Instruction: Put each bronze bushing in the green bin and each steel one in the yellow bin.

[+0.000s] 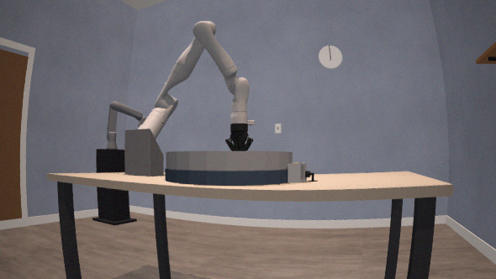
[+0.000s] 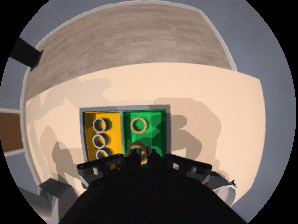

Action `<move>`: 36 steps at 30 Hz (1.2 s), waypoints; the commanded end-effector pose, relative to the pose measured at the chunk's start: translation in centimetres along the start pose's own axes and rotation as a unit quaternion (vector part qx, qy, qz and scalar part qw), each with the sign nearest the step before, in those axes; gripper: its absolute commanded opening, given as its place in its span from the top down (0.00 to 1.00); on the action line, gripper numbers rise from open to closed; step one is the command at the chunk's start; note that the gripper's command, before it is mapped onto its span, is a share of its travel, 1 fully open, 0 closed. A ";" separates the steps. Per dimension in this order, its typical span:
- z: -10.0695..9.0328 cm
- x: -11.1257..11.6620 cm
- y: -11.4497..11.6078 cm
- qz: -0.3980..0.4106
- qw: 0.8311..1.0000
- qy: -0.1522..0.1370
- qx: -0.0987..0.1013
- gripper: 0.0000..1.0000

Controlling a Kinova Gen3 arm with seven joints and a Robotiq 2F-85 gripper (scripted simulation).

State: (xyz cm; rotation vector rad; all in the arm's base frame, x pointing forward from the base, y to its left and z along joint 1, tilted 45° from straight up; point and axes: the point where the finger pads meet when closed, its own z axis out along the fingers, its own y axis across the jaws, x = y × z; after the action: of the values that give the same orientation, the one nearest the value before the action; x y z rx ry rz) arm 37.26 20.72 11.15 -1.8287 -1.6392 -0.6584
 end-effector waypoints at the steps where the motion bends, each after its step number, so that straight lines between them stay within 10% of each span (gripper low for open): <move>1: 0.5 0.3 -0.2 -0.002 1.000 0.001 0.003 1.00; 36: 2.3 0.6 -0.2 -0.002 1.000 0.001 0.003 1.00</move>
State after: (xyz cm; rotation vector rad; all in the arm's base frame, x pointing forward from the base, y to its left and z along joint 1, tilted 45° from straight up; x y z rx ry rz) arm 37.09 22.51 10.05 -1.8182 -1.6422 -0.6549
